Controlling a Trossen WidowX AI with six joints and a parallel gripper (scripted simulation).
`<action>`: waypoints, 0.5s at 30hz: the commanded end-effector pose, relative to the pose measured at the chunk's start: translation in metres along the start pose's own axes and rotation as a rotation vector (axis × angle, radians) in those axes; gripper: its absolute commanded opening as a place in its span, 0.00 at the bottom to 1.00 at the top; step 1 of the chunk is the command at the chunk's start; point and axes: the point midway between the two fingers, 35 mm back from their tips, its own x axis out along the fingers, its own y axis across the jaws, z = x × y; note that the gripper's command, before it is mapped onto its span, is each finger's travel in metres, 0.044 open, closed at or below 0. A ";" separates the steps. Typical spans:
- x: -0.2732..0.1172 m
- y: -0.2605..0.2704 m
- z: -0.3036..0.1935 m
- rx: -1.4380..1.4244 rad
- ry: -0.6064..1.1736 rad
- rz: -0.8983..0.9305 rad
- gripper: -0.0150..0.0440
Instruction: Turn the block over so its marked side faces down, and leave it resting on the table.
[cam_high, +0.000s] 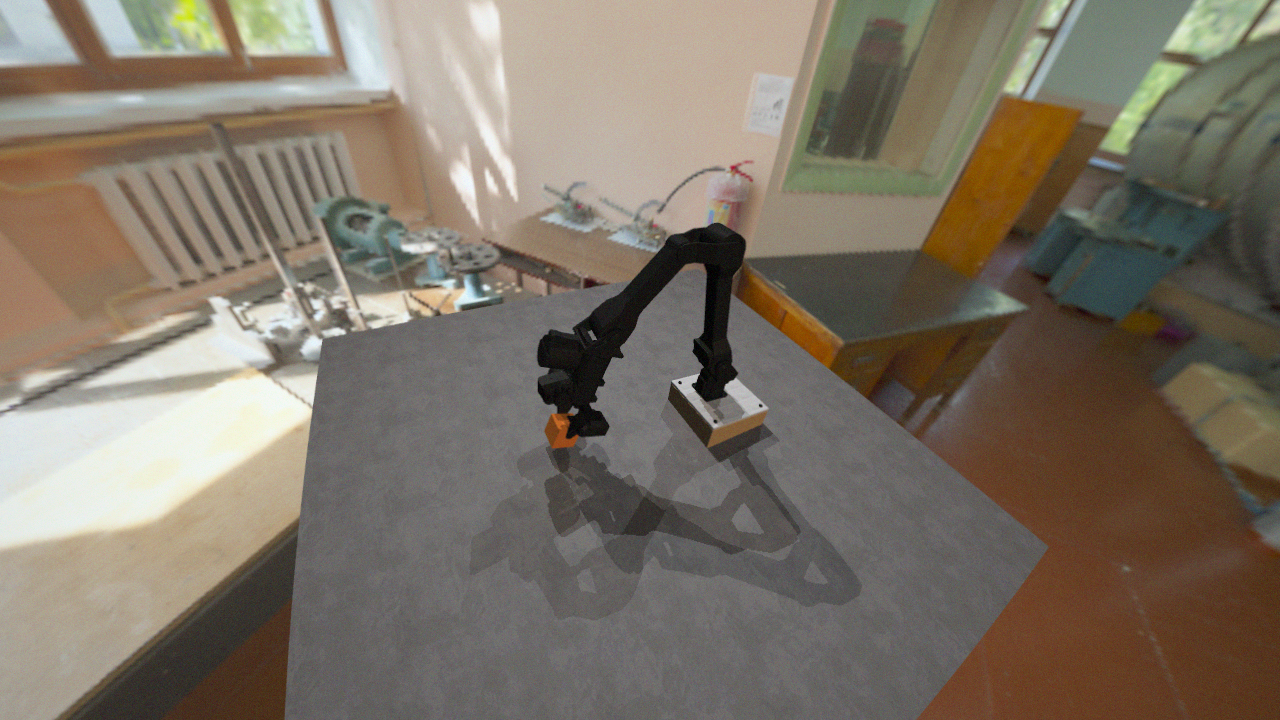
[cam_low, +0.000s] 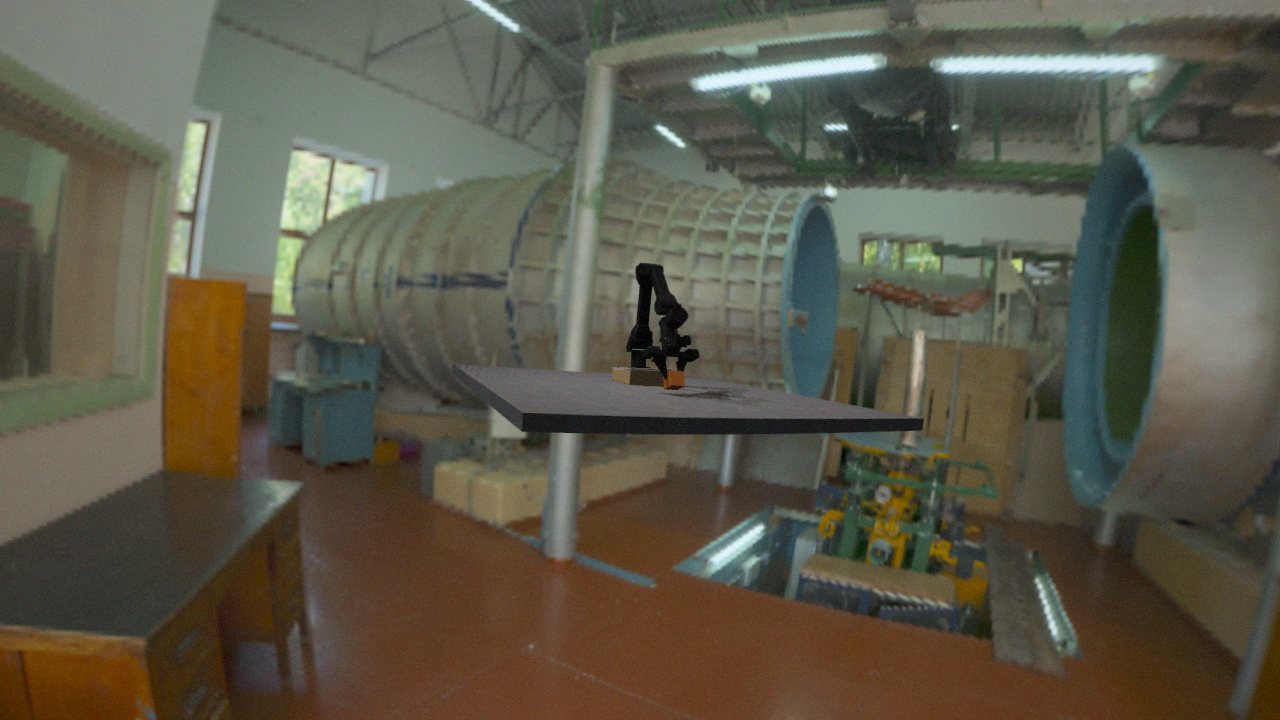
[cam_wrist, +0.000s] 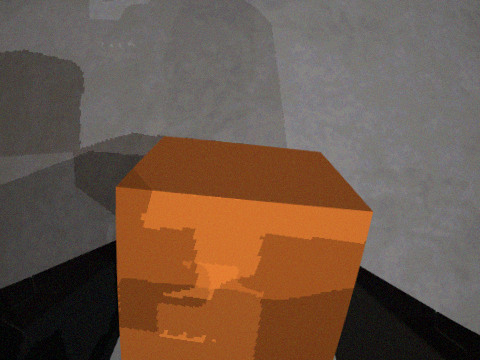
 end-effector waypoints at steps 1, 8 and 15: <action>-0.002 0.001 0.000 -0.004 -0.070 0.003 0.25; -0.004 0.001 -0.002 -0.004 -0.141 0.001 0.25; 0.008 0.000 0.000 -0.001 -0.206 0.003 0.25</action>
